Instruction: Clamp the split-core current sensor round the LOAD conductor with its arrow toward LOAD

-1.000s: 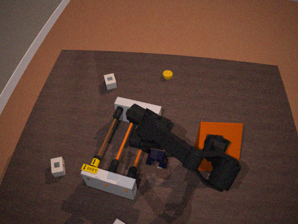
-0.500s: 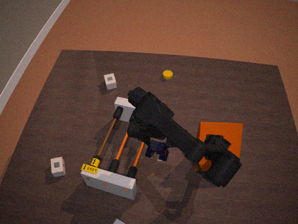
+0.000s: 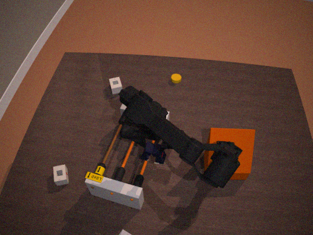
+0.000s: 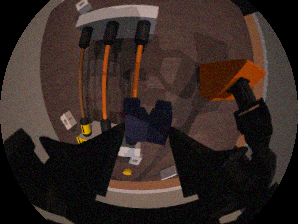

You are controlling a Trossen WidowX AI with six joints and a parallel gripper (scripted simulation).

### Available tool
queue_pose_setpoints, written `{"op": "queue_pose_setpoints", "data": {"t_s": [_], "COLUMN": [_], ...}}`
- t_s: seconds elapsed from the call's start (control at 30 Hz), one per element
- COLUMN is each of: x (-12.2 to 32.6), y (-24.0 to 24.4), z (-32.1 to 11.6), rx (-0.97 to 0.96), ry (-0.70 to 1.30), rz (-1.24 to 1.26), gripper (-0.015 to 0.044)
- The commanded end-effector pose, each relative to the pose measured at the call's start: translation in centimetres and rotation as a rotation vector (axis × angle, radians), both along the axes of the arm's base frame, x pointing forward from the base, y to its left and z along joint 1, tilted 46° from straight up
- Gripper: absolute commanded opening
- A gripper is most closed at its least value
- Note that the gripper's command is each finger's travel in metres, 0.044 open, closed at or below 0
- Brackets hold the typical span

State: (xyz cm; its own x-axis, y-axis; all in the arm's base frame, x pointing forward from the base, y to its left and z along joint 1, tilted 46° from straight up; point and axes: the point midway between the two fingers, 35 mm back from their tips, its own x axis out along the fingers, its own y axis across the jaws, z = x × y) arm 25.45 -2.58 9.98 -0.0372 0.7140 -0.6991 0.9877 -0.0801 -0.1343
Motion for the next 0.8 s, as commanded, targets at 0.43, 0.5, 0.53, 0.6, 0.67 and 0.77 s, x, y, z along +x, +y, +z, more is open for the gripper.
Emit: {"op": "queue_pose_setpoints", "data": {"t_s": [0.43, 0.5, 0.53, 0.6, 0.67, 0.77], "x": [7.0, 7.7, 8.1, 8.8, 9.5, 10.6], "y": [-1.1, -1.1, -1.1, -1.1, -1.1, -1.1], "z": [-0.3, -0.5, -0.5, -0.7, -0.8, -1.1], "rx": [-0.002, -0.002, -0.002, -0.002, -0.002, -0.001], "ry": [0.000, 0.001, 0.001, 0.001, 0.001, 0.001], "rz": [-0.014, -0.014, -0.015, -0.015, -0.016, -0.017], "gripper": [0.0000, 0.0000, 0.0000, 0.0000, 0.0000, 0.0000]}}
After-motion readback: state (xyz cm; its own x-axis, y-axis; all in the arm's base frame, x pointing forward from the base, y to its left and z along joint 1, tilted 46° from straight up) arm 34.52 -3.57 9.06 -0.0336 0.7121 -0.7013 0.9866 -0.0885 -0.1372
